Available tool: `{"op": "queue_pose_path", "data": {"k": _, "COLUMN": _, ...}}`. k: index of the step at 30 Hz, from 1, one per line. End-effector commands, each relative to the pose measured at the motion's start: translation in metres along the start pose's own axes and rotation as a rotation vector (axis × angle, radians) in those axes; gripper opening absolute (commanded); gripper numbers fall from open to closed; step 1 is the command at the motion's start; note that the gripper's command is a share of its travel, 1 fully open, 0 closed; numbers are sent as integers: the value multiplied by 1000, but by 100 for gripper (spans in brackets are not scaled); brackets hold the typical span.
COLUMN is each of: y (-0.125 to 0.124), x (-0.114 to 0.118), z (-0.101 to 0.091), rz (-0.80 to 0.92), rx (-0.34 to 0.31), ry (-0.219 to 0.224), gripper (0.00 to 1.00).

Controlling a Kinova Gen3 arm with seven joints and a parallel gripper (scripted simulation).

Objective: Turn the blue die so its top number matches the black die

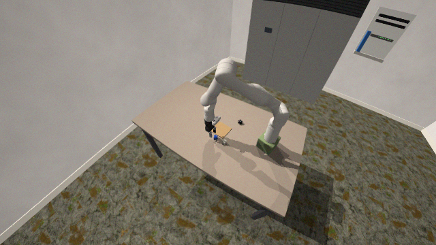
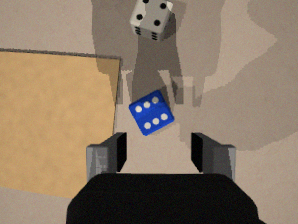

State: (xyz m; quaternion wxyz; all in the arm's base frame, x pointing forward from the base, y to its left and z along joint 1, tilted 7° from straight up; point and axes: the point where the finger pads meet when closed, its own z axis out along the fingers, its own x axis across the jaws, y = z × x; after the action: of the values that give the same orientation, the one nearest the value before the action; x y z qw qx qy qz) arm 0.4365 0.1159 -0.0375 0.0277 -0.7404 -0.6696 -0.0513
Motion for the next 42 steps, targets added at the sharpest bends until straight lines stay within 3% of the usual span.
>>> {"op": "queue_pose_path", "data": {"k": 1, "y": 1, "x": 0, "z": -1, "rz": 0, "rx": -2, "ry": 1, "gripper": 100}}
{"op": "queue_pose_path", "data": {"k": 28, "y": 1, "x": 0, "z": -2, "rz": 0, "rx": -2, "ry": 1, "gripper": 100}}
{"op": "queue_pose_path", "data": {"k": 32, "y": 1, "x": 0, "z": -16, "rz": 0, "rx": -2, "ry": 1, "gripper": 100}}
{"op": "queue_pose_path", "data": {"k": 38, "y": 1, "x": 0, "z": -57, "rz": 0, "rx": -2, "ry": 1, "gripper": 100}}
{"op": "queue_pose_path", "data": {"k": 40, "y": 1, "x": 0, "z": -57, "rz": 0, "rx": -2, "ry": 1, "gripper": 100}}
{"op": "queue_pose_path", "data": {"k": 42, "y": 1, "x": 0, "z": -71, "rz": 0, "rx": -2, "ry": 1, "gripper": 100}}
